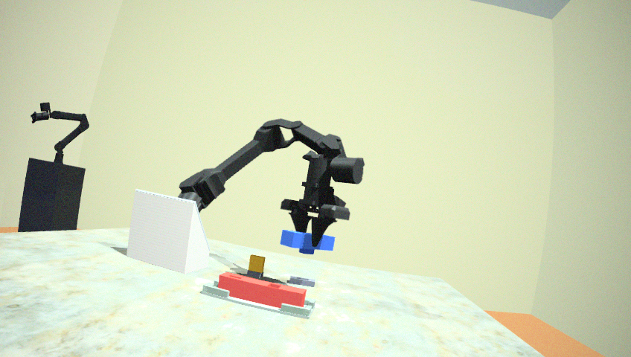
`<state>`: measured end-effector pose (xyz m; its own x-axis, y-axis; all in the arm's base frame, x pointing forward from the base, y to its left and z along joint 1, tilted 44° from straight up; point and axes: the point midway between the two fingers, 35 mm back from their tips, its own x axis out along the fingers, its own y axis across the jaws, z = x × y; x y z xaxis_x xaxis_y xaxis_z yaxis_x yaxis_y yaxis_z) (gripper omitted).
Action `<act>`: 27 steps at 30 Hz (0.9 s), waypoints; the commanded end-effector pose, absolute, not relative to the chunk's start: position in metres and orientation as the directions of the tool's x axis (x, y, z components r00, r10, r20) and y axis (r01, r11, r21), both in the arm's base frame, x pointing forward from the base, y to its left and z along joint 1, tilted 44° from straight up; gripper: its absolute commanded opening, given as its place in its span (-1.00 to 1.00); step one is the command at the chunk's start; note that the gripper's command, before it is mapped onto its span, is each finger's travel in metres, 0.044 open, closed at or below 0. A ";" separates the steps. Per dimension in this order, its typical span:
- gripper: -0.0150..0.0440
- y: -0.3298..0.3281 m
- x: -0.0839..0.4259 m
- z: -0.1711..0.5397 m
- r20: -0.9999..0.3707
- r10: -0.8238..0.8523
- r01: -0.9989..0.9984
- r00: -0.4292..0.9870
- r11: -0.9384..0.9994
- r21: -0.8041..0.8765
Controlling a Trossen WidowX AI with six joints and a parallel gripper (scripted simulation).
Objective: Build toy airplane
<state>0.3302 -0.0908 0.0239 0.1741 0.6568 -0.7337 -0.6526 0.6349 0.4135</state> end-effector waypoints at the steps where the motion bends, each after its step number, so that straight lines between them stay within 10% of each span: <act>1: -0.49 -0.101 0.327 0.013 -0.737 0.652 -0.699 0.177 0.610 0.372; 27: -0.49 -0.141 0.298 -0.054 -0.731 0.660 -0.922 0.176 0.370 0.113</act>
